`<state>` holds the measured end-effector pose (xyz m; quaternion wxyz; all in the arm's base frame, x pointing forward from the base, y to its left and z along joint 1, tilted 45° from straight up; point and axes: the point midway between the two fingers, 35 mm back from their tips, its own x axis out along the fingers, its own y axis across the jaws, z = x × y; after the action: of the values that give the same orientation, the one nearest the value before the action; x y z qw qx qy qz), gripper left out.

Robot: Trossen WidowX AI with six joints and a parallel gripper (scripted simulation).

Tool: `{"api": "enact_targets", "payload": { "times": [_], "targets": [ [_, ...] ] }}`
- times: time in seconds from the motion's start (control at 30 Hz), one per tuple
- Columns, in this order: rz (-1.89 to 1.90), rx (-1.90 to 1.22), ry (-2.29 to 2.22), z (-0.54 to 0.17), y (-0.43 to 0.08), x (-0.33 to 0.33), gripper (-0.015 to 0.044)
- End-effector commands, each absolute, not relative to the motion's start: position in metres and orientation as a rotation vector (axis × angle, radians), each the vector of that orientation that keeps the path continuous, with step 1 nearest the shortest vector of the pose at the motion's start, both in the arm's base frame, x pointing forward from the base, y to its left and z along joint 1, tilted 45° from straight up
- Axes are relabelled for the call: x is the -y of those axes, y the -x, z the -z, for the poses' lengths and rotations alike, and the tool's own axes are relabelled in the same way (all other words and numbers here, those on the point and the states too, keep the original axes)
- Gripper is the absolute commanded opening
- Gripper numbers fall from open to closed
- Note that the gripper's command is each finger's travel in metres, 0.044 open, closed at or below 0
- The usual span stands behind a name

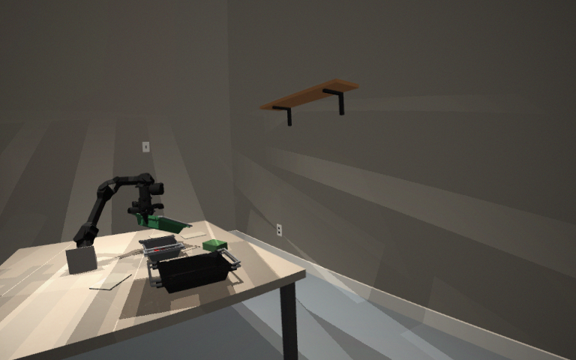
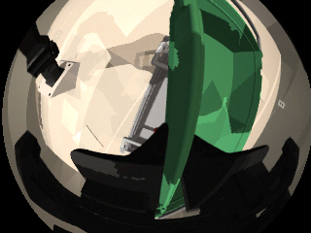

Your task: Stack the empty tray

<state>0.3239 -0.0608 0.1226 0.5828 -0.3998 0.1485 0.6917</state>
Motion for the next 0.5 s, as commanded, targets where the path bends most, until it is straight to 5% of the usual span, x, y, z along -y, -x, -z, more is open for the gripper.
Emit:
{"api": "enact_targets", "payload": {
  "times": [0.0, 0.47],
  "targets": [
    [-1.556, -0.371, 0.906, -0.1173, -0.3264, 0.0869, 0.0000],
    [-1.543, -0.387, 0.875, -0.1101, -0.3256, 0.0968, 0.0000]
  ]
}}
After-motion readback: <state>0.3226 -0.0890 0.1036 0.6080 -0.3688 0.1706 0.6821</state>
